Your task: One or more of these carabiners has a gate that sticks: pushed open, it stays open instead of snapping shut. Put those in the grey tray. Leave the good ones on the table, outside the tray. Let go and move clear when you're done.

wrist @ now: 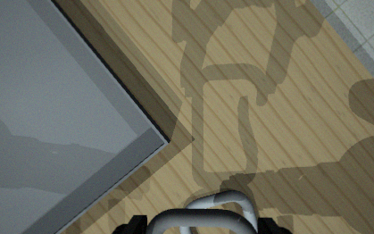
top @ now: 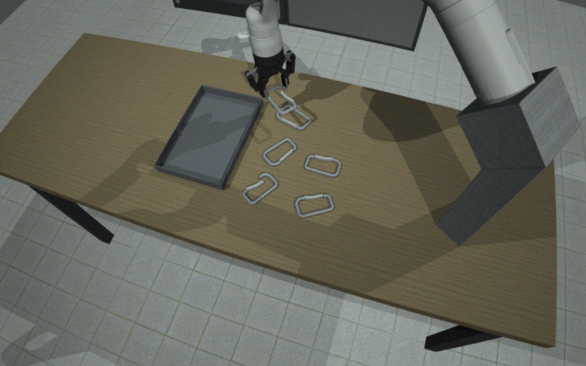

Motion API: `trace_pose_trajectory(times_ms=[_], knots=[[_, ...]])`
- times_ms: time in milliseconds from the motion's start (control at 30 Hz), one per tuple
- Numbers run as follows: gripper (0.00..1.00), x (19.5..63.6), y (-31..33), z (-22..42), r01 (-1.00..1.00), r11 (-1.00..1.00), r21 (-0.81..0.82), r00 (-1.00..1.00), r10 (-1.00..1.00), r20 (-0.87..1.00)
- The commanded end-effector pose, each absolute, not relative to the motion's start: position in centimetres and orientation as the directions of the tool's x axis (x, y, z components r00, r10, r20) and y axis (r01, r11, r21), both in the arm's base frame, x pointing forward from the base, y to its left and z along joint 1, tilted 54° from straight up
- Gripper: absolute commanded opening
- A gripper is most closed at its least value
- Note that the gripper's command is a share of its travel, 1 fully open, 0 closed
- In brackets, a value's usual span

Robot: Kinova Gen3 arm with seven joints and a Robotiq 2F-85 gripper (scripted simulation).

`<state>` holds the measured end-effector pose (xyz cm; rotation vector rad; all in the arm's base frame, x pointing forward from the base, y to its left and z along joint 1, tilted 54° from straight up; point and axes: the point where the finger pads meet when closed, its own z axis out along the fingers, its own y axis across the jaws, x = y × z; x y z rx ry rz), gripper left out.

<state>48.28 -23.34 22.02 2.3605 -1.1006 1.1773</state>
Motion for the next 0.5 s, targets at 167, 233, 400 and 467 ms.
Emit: trace_pose_trajectory(times_ms=[167, 233, 400, 467], knots=[[0.00, 54.4, -21.0, 26.3, -0.720, -0.688, -0.088, 0.370, -0.488, 0.791], [0.00, 55.4, -20.6, 27.0, -0.720, -0.688, -0.088, 0.370, -0.488, 0.791], [0.00, 56.0, -20.4, 27.4, -0.720, -0.688, -0.088, 0.370, -0.488, 0.791], [0.00, 56.0, -20.4, 27.4, -0.720, -0.688, -0.088, 0.370, -0.488, 0.791]])
